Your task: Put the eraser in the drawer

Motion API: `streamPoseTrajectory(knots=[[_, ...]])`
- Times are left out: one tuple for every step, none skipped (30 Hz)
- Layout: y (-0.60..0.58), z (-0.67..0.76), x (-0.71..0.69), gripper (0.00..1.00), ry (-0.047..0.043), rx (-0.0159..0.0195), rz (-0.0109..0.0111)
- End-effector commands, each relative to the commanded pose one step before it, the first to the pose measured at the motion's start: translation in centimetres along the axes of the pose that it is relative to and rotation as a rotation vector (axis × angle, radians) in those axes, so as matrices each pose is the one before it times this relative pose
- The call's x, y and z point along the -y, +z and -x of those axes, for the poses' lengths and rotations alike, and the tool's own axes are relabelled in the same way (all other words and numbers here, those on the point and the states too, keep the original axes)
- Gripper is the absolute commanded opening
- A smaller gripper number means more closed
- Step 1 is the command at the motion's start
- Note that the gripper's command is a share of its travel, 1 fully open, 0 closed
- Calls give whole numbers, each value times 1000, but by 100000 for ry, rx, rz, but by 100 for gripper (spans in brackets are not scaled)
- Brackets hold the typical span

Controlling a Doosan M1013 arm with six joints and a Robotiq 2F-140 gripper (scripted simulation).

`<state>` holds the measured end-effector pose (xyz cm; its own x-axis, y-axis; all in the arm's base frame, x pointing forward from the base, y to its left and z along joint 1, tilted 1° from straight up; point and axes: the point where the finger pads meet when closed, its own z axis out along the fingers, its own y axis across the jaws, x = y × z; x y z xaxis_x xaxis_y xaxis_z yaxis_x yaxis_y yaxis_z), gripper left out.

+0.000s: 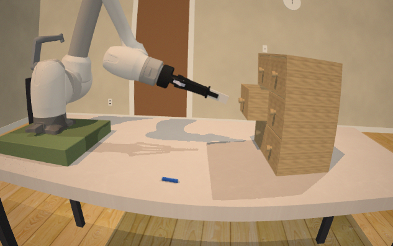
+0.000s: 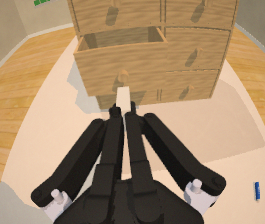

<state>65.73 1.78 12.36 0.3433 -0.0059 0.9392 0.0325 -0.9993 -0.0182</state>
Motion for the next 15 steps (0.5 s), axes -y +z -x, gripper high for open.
streamPoseTrajectory(knots=[[166,-84,5,0,-174,-240,114],[34,-12,0,0,0,0,0],[38,-14,0,0,0,0,0],[43,-16,0,0,0,0,0],[48,-18,0,0,0,0,0],[54,-19,0,0,0,0,0],[59,-21,0,0,0,0,0],[64,-23,0,0,0,0,0],[69,-25,0,0,0,0,0],[75,-27,0,0,0,0,0],[80,-29,0,0,0,0,0],[86,-31,0,0,0,0,0],[91,-33,0,0,0,0,0],[96,-35,0,0,0,0,0],[102,-37,0,0,0,0,0]])
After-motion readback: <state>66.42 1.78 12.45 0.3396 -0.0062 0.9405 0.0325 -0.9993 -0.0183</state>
